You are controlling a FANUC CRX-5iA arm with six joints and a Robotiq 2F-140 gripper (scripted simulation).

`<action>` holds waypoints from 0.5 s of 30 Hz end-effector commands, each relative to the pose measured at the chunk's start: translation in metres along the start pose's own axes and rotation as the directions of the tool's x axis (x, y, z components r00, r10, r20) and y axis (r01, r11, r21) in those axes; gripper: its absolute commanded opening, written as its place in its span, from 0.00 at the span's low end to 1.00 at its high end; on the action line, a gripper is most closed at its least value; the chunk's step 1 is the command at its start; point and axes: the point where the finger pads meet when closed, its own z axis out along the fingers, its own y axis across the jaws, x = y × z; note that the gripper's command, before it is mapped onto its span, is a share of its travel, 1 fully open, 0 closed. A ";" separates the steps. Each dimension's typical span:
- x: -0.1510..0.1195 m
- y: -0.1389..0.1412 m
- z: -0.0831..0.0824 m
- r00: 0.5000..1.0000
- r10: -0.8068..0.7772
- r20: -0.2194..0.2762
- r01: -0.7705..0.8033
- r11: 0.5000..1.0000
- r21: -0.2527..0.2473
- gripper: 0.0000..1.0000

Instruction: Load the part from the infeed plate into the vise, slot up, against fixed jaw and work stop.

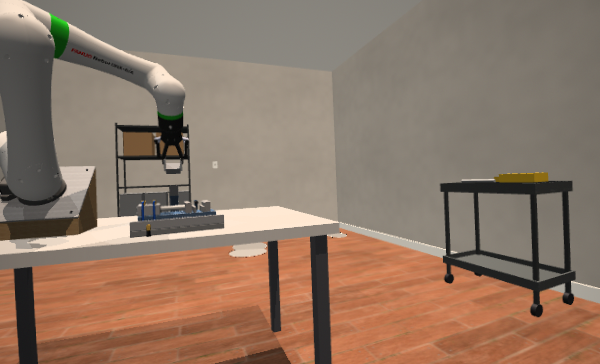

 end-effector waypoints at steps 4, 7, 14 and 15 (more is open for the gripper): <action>0.000 0.000 0.000 1.000 0.000 0.000 0.000 1.000 0.000 0.00; 0.000 0.000 0.001 1.000 0.000 0.000 0.000 1.000 0.000 0.00; 0.001 0.000 0.002 1.000 0.000 0.000 0.000 1.000 0.000 0.00; 0.002 0.000 0.002 1.000 0.000 0.000 0.000 1.000 0.000 0.00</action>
